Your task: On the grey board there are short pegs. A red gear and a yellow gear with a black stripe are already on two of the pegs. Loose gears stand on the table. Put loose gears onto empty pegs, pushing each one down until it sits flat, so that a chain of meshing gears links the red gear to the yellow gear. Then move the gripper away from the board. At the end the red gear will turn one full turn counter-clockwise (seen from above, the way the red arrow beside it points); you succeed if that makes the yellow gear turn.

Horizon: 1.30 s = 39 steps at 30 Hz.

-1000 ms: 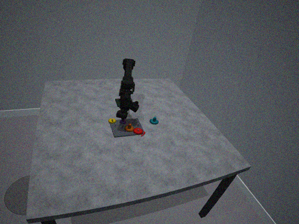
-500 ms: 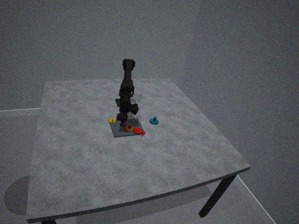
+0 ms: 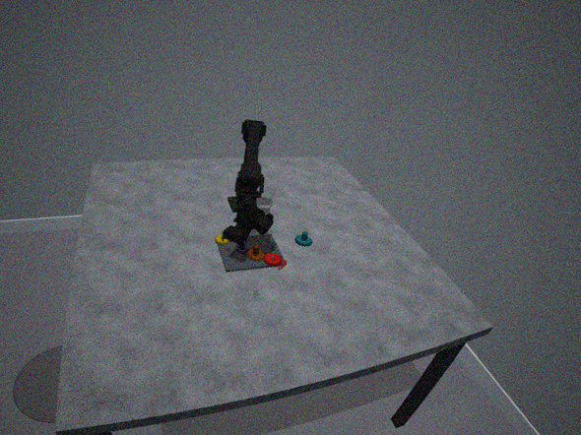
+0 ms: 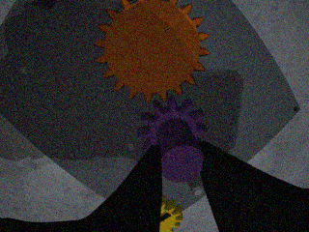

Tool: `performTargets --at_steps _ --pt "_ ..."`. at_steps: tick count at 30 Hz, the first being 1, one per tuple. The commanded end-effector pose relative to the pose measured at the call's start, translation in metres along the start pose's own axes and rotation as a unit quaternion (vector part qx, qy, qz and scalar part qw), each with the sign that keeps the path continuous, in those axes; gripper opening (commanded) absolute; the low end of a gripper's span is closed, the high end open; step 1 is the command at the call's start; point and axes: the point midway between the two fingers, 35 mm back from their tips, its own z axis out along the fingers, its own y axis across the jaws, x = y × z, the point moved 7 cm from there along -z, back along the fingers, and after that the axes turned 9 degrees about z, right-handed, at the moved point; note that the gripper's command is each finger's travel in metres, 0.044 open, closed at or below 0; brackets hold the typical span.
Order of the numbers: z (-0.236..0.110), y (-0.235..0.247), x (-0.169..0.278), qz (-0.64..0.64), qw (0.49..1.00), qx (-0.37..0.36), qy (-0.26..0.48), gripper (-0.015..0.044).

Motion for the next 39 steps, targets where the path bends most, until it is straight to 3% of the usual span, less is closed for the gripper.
performTargets --at_steps 1,21,28,33,39 --pt "0.0009 -0.0004 -0.0002 0.012 1.000 -0.001 -0.002 0.0000" --pt "0.0056 -0.0001 -0.0001 -0.221 0.975 0.000 -0.002 0.0000" --pt "0.0071 -0.0003 -0.0009 -0.198 0.980 0.000 -0.002 0.0000" --pt "0.0058 -0.0001 -0.0007 -0.172 0.985 0.000 -0.002 0.0131" --pt "-0.0025 -0.0003 -0.0008 -0.135 0.991 0.000 -0.002 0.0140"
